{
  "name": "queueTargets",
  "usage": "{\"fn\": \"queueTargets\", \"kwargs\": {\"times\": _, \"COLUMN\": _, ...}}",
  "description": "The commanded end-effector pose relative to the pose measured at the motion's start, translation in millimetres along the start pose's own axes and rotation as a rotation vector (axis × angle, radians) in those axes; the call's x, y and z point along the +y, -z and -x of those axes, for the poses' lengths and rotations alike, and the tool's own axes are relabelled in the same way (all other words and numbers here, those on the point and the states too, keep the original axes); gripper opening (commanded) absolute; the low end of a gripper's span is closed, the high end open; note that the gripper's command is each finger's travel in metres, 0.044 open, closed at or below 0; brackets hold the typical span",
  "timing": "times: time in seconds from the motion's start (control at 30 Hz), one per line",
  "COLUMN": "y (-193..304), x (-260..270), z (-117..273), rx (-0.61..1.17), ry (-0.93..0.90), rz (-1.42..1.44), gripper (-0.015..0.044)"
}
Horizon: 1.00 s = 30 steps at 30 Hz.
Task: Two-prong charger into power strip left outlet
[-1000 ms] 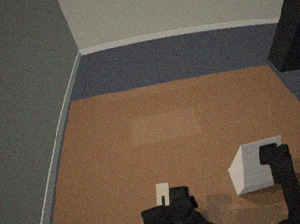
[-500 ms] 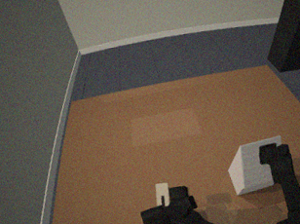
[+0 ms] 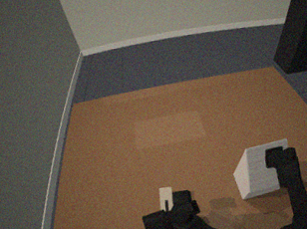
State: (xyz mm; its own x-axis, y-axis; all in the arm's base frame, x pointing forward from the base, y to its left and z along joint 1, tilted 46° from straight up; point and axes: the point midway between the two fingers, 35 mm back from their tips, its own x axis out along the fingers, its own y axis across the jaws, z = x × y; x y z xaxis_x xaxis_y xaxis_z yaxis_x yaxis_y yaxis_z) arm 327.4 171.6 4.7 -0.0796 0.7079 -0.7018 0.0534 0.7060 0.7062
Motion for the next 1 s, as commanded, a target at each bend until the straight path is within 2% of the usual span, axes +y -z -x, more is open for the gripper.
{"fn": "queueTargets", "kwargs": {"times": 0.0, "y": -1.8, "x": 0.9, "z": 0.2, "rx": 0.002, "ry": -0.005, "rz": 0.004, "gripper": 0.0}}
{"fn": "queueTargets", "kwargs": {"times": 0.97, "y": -12.4, "x": 1.3, "z": 1.2, "rx": 0.001, "ry": -0.005, "rz": 0.005, "gripper": 0.0}}
